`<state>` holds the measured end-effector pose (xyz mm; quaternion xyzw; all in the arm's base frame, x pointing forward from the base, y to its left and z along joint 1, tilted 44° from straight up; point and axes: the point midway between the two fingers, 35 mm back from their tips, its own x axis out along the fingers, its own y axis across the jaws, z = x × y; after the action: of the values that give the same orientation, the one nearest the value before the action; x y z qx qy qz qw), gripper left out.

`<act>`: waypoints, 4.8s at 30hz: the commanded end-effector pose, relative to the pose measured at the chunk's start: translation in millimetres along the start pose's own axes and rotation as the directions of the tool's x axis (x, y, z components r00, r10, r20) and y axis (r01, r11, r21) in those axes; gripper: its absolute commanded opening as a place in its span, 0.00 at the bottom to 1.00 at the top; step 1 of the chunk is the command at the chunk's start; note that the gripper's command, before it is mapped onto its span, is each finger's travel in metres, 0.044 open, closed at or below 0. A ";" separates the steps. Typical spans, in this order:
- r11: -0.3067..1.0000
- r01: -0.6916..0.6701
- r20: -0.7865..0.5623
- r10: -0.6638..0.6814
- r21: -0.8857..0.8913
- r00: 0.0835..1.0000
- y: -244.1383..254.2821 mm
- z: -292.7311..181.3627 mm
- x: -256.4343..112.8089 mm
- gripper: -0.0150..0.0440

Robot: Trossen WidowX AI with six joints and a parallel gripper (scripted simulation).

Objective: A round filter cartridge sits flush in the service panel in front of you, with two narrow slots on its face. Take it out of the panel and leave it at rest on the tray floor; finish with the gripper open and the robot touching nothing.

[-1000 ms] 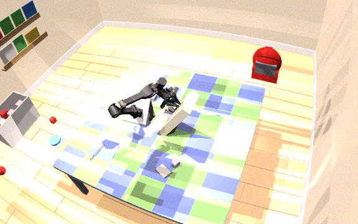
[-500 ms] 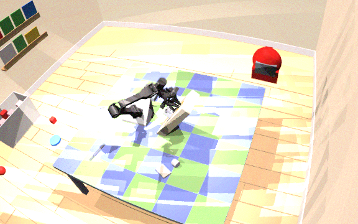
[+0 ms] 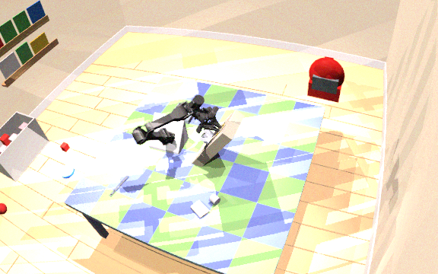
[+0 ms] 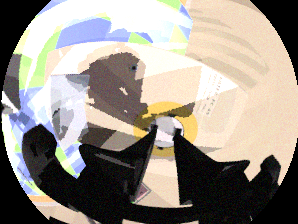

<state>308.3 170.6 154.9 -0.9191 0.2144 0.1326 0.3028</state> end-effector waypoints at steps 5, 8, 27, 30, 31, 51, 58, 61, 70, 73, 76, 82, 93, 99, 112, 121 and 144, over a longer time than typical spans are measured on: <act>1.000 0.000 0.005 0.000 -0.006 1.000 0.0 0.9 0.1 0.45; 1.000 0.000 0.005 0.000 -0.006 1.000 -0.1 0.8 0.1 0.45; 1.000 0.001 0.005 -0.001 -0.006 1.000 -0.4 0.6 9.8 0.45; 1.000 0.001 0.005 -0.001 -0.006 1.000 -0.4 0.6 10.7 0.45; 1.000 0.001 0.005 -0.001 -0.006 1.000 -0.4 0.6 10.8 0.45; 1.000 0.001 0.005 -0.001 -0.006 1.000 -0.4 0.5 17.3 0.45; 1.000 0.009 -0.004 -0.009 -0.010 1.000 -1.7 0.9 11.3 0.42; 1.000 0.009 -0.004 -0.009 -0.010 1.000 -1.7 0.9 11.3 0.39; 1.000 0.008 -0.002 -0.007 0.008 1.000 -1.5 0.8 12.5 0.25; 0.996 0.004 0.001 -0.004 0.088 1.000 -1.0 0.7 15.3 0.25; 0.982 0.002 0.003 -0.002 0.189 1.000 -0.7 0.5 17.0 0.25; 0.922 0.000 0.004 -0.001 0.386 1.000 -0.5 0.5 18.3 0.25; 0.711 -0.002 0.004 -0.001 0.703 1.000 -0.5 0.4 18.8 0.25; 0.550 -0.003 0.004 -0.001 0.835 1.000 -0.5 0.4 18.7 0.25; 0.128 -0.004 0.005 -0.001 0.992 1.000 -0.4 0.5 18.2 0.25; -0.182 -0.005 0.005 -0.001 0.983 1.000 -0.4 0.5 17.8 0.25; -0.126 -0.010 0.011 0.006 0.992 1.000 -0.1 2.9 -53.5 0.25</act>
<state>273.5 184.1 164.9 -0.3756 0.2510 -0.0745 0.8890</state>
